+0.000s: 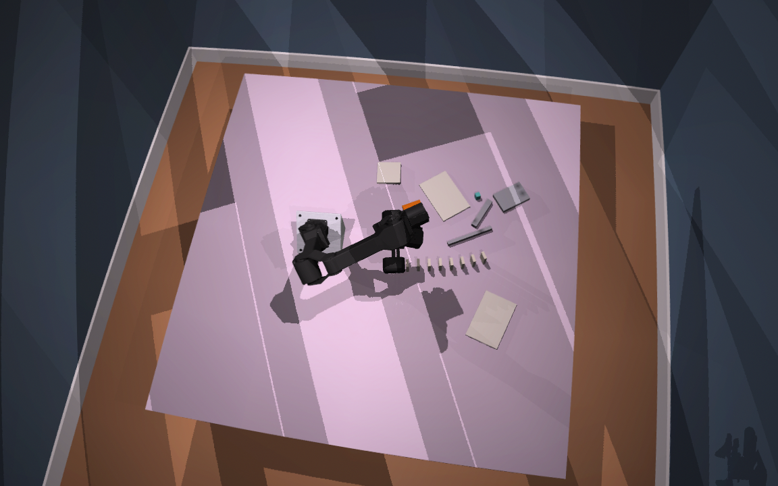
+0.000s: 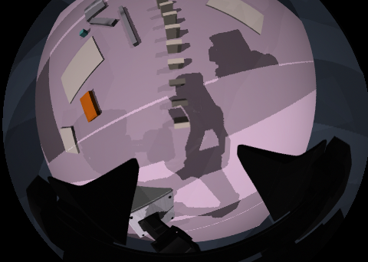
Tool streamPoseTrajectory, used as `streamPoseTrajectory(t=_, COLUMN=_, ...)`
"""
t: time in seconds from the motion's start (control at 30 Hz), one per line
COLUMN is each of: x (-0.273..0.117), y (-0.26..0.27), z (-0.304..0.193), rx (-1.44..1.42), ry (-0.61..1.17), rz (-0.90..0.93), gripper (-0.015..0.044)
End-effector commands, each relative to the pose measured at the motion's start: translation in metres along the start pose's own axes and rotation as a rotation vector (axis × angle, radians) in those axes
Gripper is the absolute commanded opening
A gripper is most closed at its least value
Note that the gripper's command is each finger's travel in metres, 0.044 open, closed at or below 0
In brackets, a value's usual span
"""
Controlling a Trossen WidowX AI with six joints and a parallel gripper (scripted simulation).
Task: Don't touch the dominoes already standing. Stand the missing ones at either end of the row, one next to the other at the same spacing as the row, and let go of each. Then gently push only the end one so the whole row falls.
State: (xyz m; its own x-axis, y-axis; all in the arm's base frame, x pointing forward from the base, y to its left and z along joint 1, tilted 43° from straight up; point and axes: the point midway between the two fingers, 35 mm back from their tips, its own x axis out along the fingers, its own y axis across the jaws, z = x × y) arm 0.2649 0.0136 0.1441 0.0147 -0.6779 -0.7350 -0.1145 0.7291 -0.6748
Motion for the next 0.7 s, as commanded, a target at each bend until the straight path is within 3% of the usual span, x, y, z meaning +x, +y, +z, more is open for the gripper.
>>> streamPoseTrajectory(t=0.0, x=-0.003, y=-0.001, z=-0.003, rx=0.071, ry=0.007, rz=0.000, gripper=0.0387)
streamPoseTrajectory(t=0.5, x=0.056, y=-0.002, z=-0.040, rx=1.553, ry=0.002, rz=-0.009, gripper=0.0000)
streamPoseTrajectory(t=0.67, x=0.057, y=-0.002, z=-0.041, rx=1.570, ry=0.002, rz=-0.010, gripper=0.0000)
